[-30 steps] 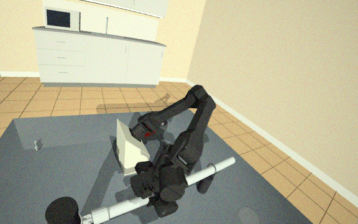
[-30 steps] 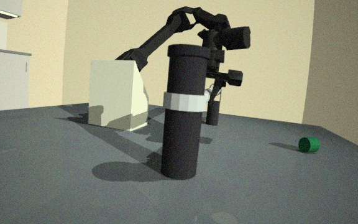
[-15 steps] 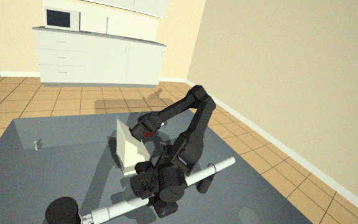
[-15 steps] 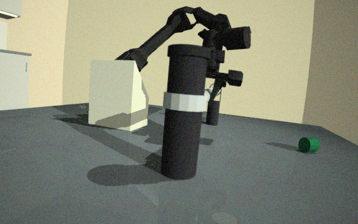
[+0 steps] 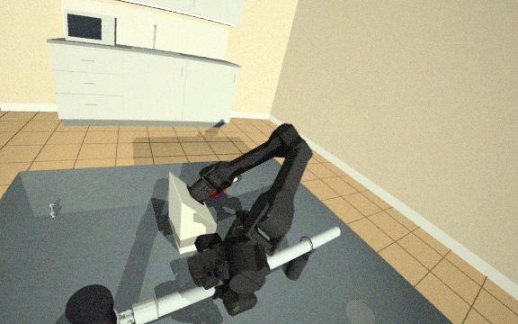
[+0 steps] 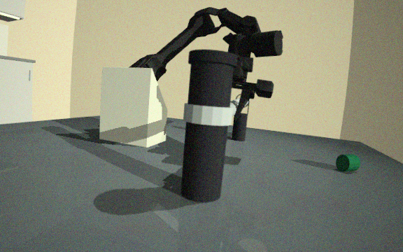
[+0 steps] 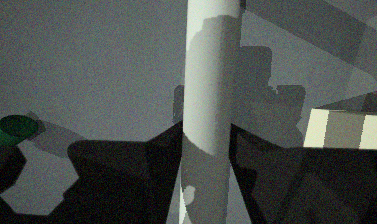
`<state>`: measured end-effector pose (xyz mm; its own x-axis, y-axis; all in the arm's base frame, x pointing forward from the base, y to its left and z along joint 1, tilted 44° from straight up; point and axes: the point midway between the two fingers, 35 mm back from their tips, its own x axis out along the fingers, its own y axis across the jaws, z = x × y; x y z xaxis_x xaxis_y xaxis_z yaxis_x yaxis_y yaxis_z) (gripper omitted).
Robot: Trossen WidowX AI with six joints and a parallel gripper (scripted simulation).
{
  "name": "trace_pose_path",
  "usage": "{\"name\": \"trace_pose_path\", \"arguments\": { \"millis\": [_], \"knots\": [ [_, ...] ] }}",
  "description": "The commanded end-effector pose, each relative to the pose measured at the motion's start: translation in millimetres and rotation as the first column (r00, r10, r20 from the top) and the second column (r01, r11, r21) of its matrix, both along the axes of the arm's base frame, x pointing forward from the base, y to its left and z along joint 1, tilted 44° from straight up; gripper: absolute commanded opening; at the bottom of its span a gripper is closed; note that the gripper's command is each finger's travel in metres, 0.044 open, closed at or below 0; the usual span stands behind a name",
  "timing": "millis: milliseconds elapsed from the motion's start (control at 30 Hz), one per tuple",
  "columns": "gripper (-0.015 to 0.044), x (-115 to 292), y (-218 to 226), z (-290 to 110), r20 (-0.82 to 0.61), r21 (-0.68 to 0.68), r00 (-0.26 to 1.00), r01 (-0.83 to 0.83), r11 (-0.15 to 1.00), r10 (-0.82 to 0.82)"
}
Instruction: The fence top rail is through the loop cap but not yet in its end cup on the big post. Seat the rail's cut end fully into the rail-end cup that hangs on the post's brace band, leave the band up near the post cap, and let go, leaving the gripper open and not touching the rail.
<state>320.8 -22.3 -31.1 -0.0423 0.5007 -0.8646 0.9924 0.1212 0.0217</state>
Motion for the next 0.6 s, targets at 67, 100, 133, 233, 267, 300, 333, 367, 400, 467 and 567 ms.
{"name": "trace_pose_path", "arguments": {
  "millis": [67,100,133,233,267,300,333,367,400,467,567],
  "knots": [
    [0.0,3.3,-8.0,0.2,0.007,-0.009,1.0,0.004,1.0,-0.004],
    [0.0,3.5,-8.6,0.2,0.007,-0.009,1.0,0.004,1.0,-0.004],
    [0.0,3.8,-9.1,0.2,0.007,-0.009,1.0,0.004,1.0,-0.004],
    [0.0,4.9,-10.8,0.2,0.007,-0.009,1.0,0.004,1.0,-0.004],
    [0.0,5.3,-11.3,0.2,0.007,-0.009,1.0,0.004,1.0,-0.004],
    [0.0,5.7,-11.8,0.3,0.007,-0.009,1.0,0.004,1.0,-0.004],
    [0.0,6.2,-12.3,0.3,0.007,-0.009,1.0,0.004,1.0,-0.004],
    [0.0,6.6,-12.7,0.3,0.007,-0.009,1.0,0.004,1.0,-0.004],
    [0.0,7.1,-13.2,0.3,0.007,-0.009,1.0,0.004,1.0,-0.004],
    [0.0,8.1,-14.0,0.3,0.007,-0.009,1.0,0.004,1.0,-0.004],
    [0.0,9.7,-14.9,0.4,0.008,-0.009,1.0,0.004,1.0,-0.004]
  ]
}}
